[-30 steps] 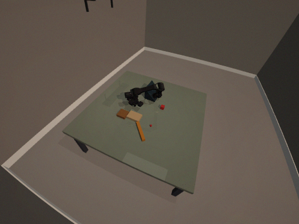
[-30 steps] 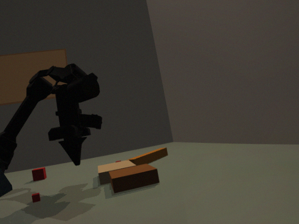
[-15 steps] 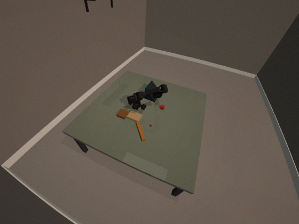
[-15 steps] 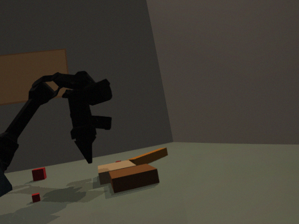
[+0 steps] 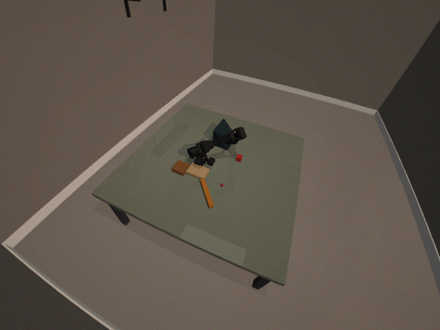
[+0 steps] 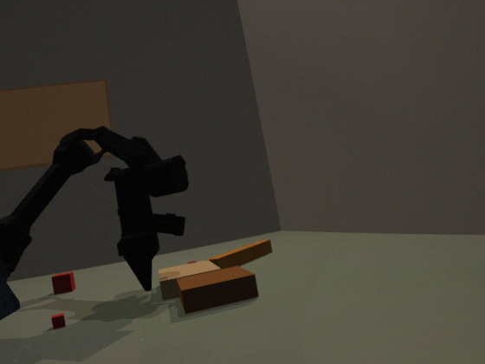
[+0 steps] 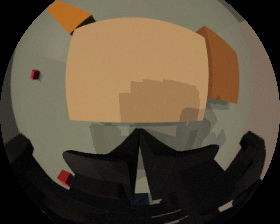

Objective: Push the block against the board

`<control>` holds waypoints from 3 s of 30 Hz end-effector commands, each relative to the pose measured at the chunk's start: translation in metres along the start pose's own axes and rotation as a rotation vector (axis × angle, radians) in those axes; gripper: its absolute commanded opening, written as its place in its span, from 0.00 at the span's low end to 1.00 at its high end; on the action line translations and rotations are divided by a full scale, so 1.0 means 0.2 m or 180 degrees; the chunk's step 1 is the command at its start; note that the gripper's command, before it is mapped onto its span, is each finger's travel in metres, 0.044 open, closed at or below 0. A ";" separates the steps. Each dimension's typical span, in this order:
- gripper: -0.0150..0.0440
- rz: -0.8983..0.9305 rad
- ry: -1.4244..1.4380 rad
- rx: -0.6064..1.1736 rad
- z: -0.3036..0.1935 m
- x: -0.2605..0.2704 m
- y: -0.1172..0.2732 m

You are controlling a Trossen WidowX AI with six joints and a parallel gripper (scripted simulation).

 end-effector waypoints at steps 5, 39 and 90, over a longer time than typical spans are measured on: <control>0.25 0.0016 -0.0017 0.0008 0.04 0.01 -0.01; 0.25 0.0018 -0.0012 0.0004 0.21 0.03 -0.01; 0.25 -0.0022 0.0549 -0.0055 0.07 0.03 0.28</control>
Point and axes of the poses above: the point midway between the two fingers, 35 mm back from their tips, its own y axis back along the fingers, its own x axis across the jaws, z = x × y, the point moved 3 cm from there along y, back along the fingers, and after that the axes turned 6 degrees about -y, right-handed, at the moved point
